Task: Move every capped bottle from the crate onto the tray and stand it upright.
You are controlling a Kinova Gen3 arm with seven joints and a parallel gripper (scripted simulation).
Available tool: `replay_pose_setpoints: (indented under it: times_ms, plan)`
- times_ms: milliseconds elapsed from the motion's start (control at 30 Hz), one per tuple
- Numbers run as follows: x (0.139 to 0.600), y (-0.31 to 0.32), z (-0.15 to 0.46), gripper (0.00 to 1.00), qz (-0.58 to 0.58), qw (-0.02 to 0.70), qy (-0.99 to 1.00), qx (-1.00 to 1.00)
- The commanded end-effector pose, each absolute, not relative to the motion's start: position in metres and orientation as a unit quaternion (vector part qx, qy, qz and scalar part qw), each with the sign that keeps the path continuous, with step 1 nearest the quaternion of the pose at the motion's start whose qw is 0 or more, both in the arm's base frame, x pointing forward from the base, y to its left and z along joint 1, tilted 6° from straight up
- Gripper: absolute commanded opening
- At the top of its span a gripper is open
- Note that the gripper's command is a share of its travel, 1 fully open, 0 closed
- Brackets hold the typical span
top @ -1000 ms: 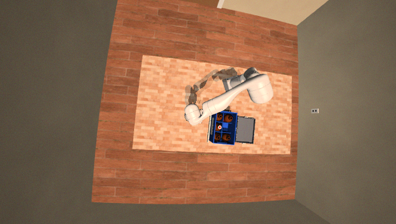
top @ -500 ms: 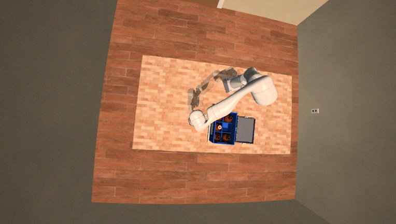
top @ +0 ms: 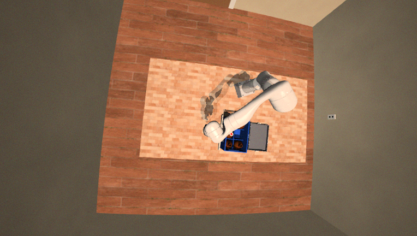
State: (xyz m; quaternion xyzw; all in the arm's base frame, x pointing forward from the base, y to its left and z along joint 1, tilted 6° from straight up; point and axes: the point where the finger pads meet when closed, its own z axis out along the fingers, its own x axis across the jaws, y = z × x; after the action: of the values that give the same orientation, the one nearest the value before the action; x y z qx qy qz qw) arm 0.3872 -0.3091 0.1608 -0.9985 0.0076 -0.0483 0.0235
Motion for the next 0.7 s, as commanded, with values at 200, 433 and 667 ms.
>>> replay_pose_setpoints:
  times_ms: [200, 433, 667]
  plan:
    - [0.401, -0.283, 0.166, 1.0, -0.051, 0.022, -0.001, -0.998]
    - [0.4, -0.267, 0.166, 1.0, -0.05, 0.023, 0.002, -0.998]
    - [0.401, -0.244, 0.168, 1.0, -0.051, 0.022, 0.0, -0.998]
